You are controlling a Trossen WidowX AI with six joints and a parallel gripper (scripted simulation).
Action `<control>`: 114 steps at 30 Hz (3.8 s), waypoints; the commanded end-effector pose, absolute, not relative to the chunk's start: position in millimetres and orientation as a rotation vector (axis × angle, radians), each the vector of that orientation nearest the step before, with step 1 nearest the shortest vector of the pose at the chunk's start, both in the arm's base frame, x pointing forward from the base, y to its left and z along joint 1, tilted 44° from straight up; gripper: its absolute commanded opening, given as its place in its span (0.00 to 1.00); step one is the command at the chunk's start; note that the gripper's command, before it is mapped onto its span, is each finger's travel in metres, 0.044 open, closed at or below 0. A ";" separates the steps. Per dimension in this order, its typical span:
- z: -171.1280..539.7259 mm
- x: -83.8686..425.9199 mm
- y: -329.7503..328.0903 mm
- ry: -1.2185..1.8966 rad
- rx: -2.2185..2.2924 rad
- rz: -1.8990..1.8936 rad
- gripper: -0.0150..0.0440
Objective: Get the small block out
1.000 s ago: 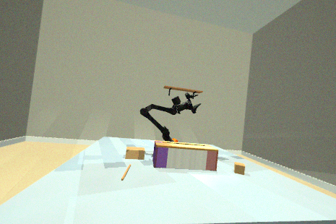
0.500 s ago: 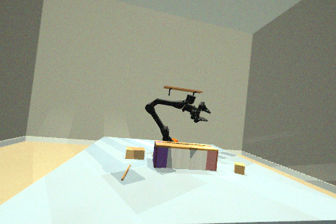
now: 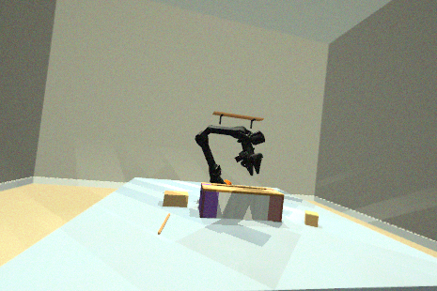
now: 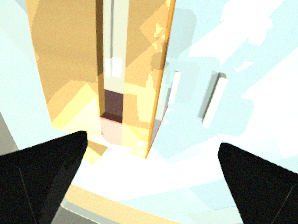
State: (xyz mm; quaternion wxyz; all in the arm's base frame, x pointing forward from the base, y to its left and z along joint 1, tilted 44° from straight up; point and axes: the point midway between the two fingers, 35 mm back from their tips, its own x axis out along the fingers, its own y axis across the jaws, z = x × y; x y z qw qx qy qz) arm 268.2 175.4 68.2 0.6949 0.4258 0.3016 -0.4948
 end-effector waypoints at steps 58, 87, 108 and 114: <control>50.2 285.3 45.5 0.447 0.666 -1.508 0.93; 79.9 280.2 13.4 0.445 0.672 -1.510 0.93; 108.4 275.0 -17.3 0.444 0.670 -1.511 0.93; 116.6 273.5 -26.1 0.443 0.670 -1.511 0.93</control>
